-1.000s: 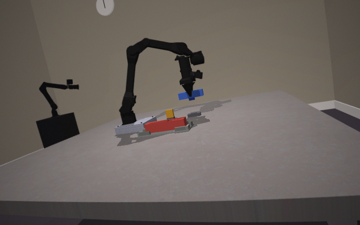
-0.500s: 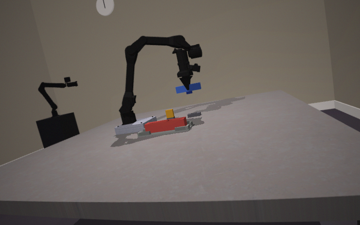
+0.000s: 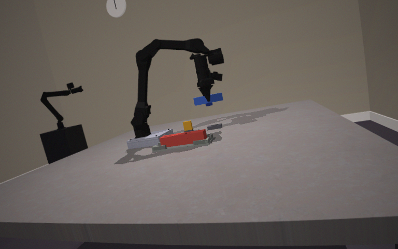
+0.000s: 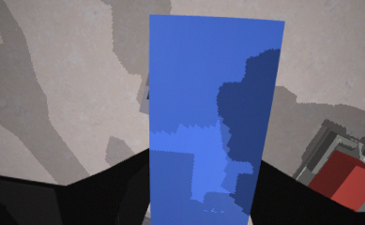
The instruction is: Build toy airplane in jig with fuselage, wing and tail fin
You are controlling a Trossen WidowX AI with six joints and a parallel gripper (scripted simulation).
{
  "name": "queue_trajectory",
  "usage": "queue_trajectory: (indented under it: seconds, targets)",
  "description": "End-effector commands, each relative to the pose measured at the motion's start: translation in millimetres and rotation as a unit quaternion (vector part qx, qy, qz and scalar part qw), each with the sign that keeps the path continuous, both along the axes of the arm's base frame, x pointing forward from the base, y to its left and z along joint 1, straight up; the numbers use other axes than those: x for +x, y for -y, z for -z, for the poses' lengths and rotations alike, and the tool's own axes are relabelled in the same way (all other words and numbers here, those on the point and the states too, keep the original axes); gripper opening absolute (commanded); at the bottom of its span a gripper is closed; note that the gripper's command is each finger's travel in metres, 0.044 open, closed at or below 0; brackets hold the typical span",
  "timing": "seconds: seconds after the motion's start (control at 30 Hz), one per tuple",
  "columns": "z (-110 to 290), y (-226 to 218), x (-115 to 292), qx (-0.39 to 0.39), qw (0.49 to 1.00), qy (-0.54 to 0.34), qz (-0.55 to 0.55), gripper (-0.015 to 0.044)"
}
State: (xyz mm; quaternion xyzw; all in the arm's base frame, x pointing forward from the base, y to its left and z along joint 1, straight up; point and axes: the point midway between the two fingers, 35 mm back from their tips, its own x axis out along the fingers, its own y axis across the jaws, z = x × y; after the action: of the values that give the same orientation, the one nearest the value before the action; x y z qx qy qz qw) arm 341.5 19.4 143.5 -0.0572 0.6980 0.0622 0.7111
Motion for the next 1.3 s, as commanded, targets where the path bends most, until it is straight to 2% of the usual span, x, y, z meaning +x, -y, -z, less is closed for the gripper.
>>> queue_trajectory:
  seconds: [0.0, 0.63, 1.27]
  targets:
    - [0.5, 14.4, -0.9, -0.003, 0.999, 0.004, -0.036, 0.0]
    - [11.6, 75.0, -13.5, -0.009, 0.979, 0.004, -0.205, 0.0]
    - [23.1, 131.1, -37.4, -0.014, 0.929, 0.003, -0.369, 0.0]
